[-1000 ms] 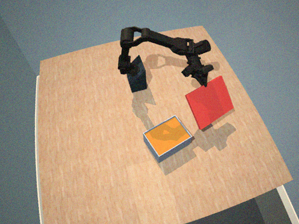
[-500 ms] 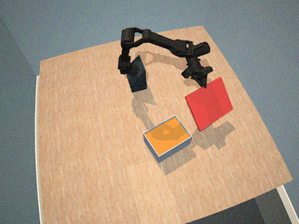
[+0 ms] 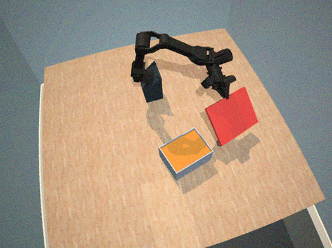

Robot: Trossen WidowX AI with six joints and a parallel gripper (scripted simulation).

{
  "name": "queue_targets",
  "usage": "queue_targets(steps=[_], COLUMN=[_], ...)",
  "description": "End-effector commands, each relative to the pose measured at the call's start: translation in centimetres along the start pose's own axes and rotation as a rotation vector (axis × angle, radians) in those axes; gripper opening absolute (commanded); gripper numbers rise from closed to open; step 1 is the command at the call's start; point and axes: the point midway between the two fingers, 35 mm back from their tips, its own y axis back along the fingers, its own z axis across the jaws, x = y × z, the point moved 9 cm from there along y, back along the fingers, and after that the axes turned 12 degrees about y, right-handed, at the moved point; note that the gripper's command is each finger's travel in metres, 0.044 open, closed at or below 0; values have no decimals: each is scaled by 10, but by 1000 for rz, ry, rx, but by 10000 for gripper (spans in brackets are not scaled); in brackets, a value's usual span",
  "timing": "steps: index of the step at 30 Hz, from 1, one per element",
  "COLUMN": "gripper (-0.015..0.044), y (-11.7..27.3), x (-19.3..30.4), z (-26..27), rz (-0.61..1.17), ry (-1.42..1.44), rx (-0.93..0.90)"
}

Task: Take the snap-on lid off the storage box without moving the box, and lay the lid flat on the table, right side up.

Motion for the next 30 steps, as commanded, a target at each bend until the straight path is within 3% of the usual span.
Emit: queue_targets(steps=[1,30], gripper=[0,0], y=[-2,-17], x=[0,4], z=[-2,-20], rz=[-4,-5], ry=[2,2], rx=[-4,-4])
